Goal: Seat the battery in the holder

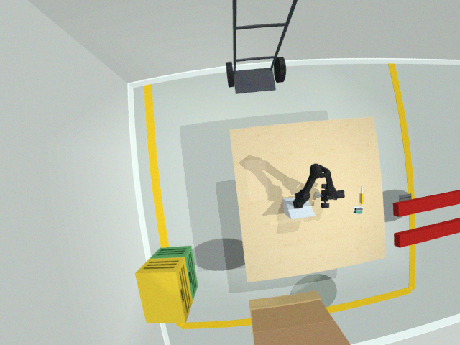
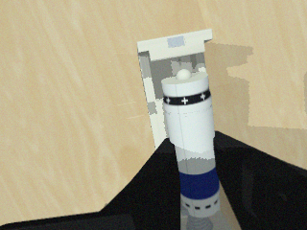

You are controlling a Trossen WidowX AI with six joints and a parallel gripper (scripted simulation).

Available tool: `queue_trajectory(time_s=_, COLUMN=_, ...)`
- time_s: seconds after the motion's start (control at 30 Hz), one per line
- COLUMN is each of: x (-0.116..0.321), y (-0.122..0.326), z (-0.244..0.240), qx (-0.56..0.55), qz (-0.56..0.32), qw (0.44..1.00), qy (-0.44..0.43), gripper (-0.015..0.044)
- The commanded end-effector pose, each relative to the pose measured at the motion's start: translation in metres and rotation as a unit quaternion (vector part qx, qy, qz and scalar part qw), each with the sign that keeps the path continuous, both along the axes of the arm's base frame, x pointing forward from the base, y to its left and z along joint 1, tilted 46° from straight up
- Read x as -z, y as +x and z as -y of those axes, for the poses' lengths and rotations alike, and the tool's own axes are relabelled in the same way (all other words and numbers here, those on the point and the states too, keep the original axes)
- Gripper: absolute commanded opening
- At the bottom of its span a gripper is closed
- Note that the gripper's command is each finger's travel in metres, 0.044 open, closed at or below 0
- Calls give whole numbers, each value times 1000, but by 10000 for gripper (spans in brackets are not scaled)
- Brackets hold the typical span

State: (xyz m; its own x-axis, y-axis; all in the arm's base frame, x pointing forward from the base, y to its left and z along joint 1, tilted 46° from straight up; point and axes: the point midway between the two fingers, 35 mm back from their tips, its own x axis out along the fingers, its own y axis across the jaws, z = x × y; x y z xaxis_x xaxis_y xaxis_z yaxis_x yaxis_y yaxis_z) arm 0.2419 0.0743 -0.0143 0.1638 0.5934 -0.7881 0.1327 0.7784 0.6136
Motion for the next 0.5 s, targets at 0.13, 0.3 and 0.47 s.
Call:
queue_trajectory(time_s=0.13, x=2, y=-2, z=-2, qx=-18, qz=-23, qw=1000, qy=4, gripper=59)
queue_trajectory(time_s=0.3, x=2, y=-1, z=-2, qx=-28, qz=-33, qw=999, qy=5, gripper=59)
queue_trajectory(time_s=0.47, x=2, y=0, z=-3, qx=-37, qz=-42, qw=998, qy=5, gripper=59)
